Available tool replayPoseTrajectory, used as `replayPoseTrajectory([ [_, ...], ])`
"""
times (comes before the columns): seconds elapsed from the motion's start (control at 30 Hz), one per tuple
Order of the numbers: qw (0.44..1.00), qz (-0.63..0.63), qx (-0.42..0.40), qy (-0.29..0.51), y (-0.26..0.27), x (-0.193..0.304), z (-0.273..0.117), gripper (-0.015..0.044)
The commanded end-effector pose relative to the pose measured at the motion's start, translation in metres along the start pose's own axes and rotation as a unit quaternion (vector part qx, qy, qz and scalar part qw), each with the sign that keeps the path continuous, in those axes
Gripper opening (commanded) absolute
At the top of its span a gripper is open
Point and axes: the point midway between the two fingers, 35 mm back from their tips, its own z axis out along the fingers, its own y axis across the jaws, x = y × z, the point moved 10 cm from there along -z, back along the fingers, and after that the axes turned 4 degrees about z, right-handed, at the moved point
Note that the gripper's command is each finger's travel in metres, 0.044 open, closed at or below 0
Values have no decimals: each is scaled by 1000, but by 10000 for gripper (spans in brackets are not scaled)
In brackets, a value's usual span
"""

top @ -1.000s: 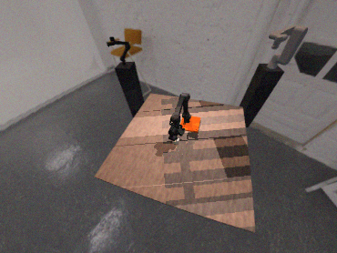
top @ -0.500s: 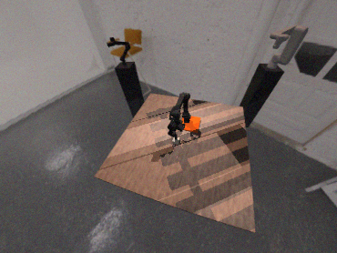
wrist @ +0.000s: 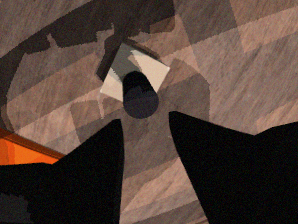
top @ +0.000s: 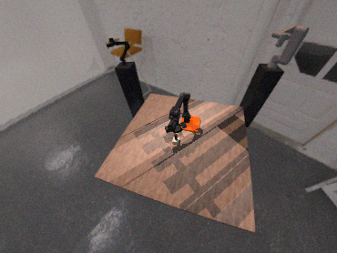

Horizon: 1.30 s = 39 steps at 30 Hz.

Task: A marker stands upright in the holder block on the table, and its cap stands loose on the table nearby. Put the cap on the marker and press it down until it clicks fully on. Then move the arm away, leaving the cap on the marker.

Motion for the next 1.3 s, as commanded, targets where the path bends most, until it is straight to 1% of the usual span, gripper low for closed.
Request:
replayPoseTrajectory([
  [0.0, 966, 257, -1, 0, 0, 1, 5, 46],
  [0.07, 958, 288, -1, 0, -1, 1, 6, 0],
  [0.5, 958, 288, -1, 0, -1, 1, 8, 0],
  [1.27, 958, 288, -1, 0, 0, 1, 42, 0],
])
